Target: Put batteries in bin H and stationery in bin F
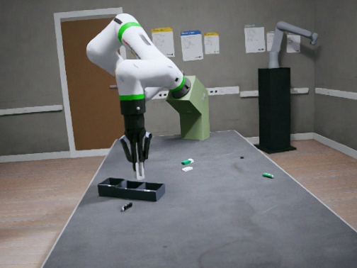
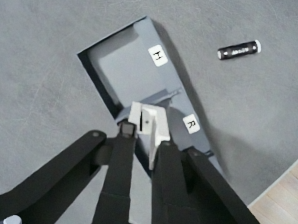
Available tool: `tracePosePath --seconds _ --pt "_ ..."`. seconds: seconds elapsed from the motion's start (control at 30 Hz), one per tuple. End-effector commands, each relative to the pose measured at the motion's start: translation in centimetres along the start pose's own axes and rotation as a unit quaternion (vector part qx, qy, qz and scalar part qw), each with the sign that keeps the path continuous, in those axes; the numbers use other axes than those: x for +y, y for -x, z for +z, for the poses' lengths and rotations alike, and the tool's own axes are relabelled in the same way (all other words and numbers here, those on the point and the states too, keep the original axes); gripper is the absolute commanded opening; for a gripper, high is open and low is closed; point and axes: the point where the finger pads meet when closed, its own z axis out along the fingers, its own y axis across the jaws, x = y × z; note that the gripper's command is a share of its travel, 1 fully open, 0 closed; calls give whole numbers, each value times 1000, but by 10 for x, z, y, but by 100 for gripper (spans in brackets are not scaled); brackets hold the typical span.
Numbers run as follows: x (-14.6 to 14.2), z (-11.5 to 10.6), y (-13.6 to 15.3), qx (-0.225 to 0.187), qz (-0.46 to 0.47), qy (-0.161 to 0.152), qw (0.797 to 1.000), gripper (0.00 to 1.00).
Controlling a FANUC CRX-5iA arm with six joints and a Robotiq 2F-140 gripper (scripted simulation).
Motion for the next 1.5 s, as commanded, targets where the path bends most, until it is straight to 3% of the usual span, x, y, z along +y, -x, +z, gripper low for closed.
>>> tracePosePath --seconds 0.0,0.17,0.73,0.87,1.03,1.47 --pt "16 0 21 1 0 0 1000 15" --pt "27 0 35 1 0 0 1000 15" --pt "79 0 102 -3 -239 7 971 15" --pt "81 0 105 -3 -263 7 965 15" --pt "80 0 103 1 -339 0 941 15" --pt "76 0 99 1 -339 0 941 15"
